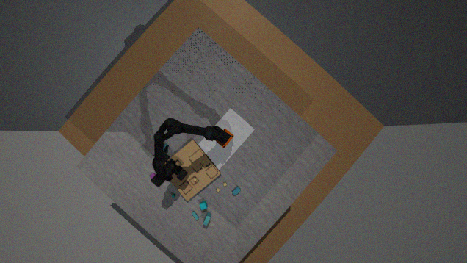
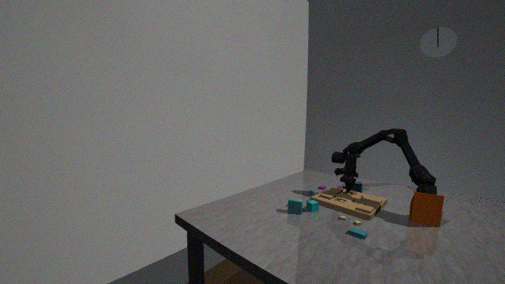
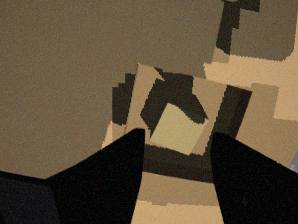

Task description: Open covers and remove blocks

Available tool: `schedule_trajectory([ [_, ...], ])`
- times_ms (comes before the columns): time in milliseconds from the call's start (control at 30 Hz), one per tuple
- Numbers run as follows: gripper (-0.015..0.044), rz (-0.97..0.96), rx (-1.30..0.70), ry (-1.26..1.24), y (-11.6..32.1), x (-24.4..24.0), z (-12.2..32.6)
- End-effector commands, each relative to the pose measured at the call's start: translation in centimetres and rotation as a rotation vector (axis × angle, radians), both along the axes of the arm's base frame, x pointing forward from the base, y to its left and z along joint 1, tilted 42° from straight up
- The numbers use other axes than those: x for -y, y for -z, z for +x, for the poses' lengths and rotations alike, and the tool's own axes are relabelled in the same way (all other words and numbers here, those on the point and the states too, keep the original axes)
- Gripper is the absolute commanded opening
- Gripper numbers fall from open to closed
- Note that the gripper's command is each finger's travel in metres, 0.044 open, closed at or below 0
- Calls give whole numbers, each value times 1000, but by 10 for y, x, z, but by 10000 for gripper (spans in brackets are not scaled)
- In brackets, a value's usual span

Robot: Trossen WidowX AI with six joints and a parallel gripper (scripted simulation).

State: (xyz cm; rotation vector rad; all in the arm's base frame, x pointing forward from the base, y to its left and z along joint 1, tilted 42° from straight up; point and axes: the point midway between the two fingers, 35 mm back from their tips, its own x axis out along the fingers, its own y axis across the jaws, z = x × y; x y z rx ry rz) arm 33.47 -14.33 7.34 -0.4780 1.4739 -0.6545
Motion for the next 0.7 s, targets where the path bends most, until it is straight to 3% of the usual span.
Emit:
schedule_trajectory([
  [0,144,-3,71,76,-3,-3,1],
  [667,144,-13,433,484,-17,-15,2],
])
